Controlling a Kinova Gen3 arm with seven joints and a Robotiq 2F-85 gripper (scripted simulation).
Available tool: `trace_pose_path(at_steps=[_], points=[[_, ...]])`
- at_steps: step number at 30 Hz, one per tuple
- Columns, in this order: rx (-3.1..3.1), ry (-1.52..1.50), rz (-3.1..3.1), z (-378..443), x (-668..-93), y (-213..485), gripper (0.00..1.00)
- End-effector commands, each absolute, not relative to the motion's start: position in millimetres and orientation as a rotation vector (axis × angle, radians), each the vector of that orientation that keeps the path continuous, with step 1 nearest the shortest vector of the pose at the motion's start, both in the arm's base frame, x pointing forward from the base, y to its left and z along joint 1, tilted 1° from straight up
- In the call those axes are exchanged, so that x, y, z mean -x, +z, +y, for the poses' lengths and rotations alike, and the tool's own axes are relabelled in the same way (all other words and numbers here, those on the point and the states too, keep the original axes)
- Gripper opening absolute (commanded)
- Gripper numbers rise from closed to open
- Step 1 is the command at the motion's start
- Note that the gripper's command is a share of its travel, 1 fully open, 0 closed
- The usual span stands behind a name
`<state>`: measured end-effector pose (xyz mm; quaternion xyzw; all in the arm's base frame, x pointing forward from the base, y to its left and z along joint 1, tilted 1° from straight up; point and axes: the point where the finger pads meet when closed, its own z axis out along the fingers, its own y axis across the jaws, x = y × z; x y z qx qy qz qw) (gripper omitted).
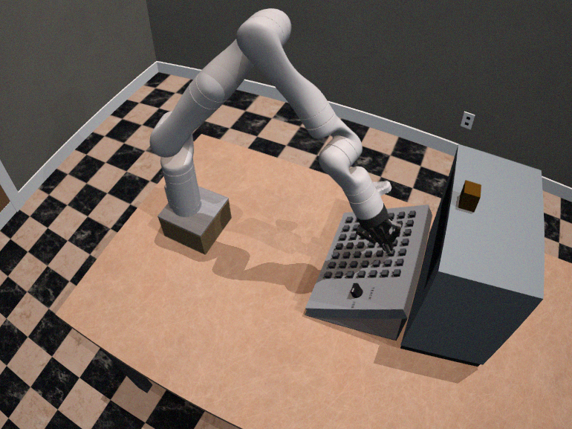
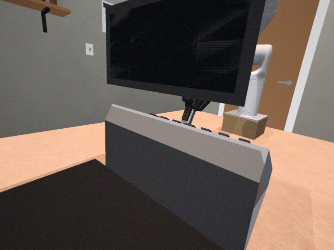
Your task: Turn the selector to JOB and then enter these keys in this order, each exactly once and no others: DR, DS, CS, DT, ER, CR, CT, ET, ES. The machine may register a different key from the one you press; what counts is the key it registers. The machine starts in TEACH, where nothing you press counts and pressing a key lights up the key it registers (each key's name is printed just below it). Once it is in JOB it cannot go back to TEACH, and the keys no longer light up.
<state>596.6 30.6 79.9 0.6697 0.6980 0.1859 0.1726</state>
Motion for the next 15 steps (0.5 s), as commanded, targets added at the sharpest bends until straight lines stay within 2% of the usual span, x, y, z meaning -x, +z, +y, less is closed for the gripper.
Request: trace_pose_path(at_steps=[1, 15], points=[[-1.899, 0.530, 1.979, 30.6, -597.6, 80.5, 0.10], [-1.899, 0.530, 1.979, 30.8, -599.8, 76.5, 0.10]])
